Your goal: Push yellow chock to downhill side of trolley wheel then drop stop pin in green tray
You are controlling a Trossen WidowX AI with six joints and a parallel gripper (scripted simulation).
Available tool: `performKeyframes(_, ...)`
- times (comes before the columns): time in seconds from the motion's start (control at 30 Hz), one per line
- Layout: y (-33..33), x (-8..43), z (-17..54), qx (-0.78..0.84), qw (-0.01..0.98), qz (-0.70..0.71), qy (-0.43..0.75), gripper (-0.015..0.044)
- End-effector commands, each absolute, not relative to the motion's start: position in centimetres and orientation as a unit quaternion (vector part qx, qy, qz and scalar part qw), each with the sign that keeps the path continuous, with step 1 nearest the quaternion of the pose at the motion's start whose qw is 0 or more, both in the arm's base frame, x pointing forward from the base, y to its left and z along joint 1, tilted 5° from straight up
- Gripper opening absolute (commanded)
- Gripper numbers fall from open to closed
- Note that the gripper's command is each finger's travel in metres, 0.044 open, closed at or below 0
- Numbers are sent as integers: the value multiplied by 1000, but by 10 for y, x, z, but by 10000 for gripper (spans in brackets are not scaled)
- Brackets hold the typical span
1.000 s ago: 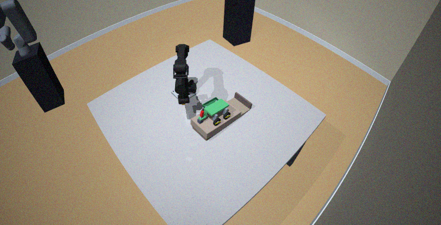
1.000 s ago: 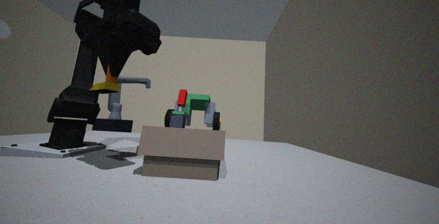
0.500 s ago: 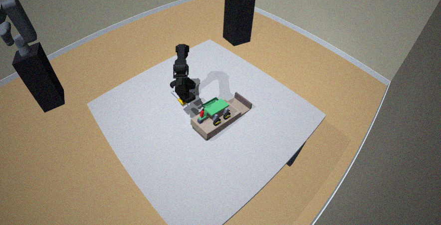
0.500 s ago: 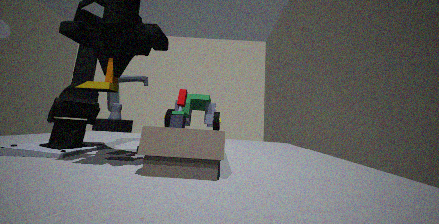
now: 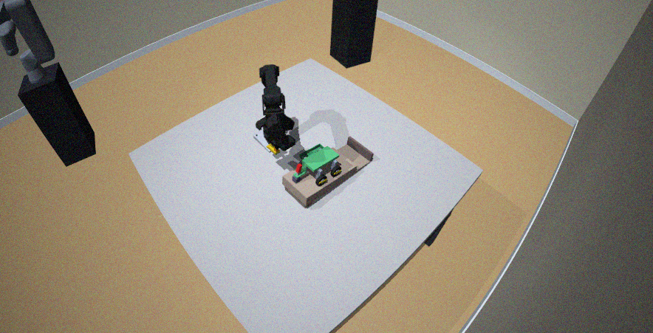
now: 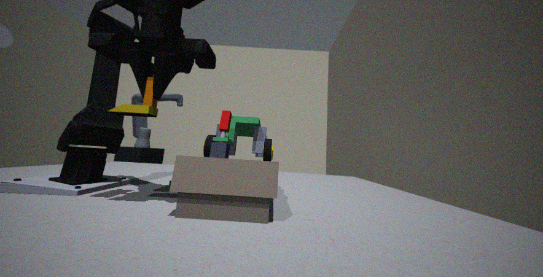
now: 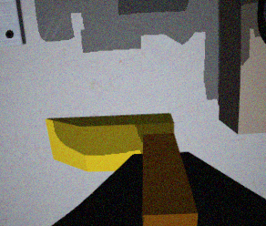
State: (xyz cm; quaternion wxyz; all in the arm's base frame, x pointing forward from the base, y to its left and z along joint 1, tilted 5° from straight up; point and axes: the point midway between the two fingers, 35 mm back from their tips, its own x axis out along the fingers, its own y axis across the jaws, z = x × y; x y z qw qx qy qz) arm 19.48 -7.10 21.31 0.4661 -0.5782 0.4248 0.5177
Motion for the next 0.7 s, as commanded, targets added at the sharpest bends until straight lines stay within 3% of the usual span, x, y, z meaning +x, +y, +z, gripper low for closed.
performKeyframes(0.0, -59, 195, 212, -576, 466, 518, 428, 0)
performKeyframes(0.67, 1, 200, 209, -575, 468, 519, 426, 0)
